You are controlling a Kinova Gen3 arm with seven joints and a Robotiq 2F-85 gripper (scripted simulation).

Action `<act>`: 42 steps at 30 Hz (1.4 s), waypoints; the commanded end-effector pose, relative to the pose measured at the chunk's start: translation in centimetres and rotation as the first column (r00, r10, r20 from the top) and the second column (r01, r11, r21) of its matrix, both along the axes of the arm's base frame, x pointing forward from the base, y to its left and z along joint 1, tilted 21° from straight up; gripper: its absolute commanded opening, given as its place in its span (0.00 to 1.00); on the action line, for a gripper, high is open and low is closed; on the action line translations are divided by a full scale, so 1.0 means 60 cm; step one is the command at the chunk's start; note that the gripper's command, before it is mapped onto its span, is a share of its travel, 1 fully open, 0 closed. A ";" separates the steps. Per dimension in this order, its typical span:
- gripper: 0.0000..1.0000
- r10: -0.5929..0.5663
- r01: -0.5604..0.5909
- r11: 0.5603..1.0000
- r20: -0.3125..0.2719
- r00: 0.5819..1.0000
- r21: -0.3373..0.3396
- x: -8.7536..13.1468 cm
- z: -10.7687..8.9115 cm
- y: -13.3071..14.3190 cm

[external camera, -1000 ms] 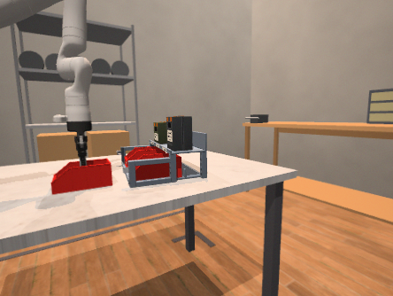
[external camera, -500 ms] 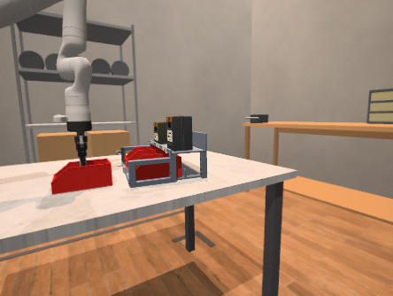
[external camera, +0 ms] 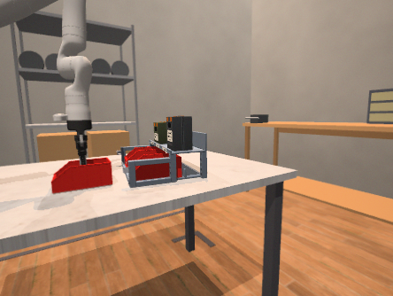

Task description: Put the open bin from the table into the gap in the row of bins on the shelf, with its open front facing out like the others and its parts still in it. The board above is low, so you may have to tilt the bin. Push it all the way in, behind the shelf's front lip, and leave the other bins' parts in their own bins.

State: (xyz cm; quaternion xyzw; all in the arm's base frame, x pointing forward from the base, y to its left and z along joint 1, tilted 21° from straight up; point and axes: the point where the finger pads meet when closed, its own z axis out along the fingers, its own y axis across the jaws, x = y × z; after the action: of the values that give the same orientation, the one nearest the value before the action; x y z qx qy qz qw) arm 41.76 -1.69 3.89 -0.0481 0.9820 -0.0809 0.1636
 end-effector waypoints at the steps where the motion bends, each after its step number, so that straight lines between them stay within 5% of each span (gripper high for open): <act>1: 0.10 -0.007 0.007 1.000 0.002 1.000 0.002 -0.003 0.011 0.001; 42: 0.10 -0.007 0.007 1.000 0.002 1.000 0.002 -0.016 0.046 0.006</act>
State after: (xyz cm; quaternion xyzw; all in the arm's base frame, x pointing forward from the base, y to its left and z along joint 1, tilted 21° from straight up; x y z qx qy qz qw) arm 40.98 -1.16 6.46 -0.0443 0.9821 -0.0794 0.1651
